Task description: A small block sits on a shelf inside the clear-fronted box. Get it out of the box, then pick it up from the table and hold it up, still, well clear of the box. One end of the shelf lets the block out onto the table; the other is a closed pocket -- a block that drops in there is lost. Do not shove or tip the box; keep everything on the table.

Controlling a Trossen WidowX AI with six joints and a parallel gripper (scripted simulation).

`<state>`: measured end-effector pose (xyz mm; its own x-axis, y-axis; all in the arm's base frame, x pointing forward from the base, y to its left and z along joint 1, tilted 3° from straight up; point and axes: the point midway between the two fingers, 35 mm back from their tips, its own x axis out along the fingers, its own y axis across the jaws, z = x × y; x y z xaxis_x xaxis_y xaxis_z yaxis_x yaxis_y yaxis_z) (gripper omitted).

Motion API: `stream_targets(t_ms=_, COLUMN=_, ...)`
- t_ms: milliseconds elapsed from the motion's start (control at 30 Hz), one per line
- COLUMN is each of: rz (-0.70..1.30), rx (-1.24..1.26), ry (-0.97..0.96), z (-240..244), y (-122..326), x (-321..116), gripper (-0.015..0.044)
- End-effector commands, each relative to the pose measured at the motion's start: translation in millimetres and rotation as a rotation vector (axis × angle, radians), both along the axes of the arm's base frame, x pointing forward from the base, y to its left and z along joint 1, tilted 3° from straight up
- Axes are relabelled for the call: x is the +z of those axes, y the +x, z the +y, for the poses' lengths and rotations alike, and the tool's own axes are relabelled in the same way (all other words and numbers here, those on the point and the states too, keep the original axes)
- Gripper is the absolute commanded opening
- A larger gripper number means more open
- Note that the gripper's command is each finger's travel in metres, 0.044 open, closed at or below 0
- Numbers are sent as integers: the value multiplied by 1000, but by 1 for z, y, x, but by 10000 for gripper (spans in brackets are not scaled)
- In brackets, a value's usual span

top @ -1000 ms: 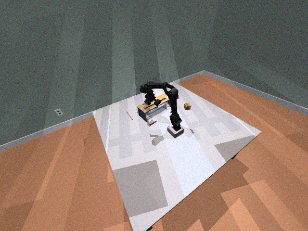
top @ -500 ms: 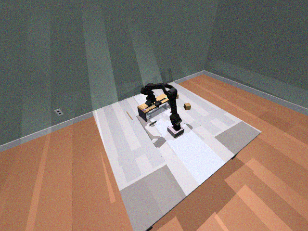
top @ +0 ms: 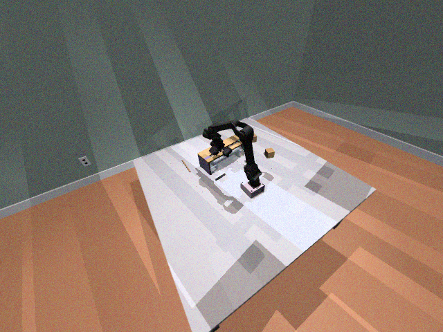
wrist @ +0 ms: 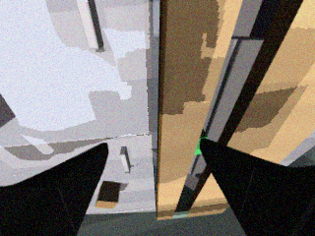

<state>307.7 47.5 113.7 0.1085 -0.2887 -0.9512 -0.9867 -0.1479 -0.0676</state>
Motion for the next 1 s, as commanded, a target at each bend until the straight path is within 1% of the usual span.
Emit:
stream_targets(t_ms=0, rz=8, rx=2, ry=3, z=0, y=0, x=-8, gripper=400)
stream_targets(t_ms=767, rz=8, rx=2, ry=3, z=2, y=3, x=-44, gripper=400)
stream_targets(t_ms=800, rz=0, rx=-1, ry=0, z=1, y=4, x=-38, gripper=400)
stream_targets(t_ms=967, rz=0, rx=-1, ry=0, z=-3, y=5, x=-39, gripper=400)
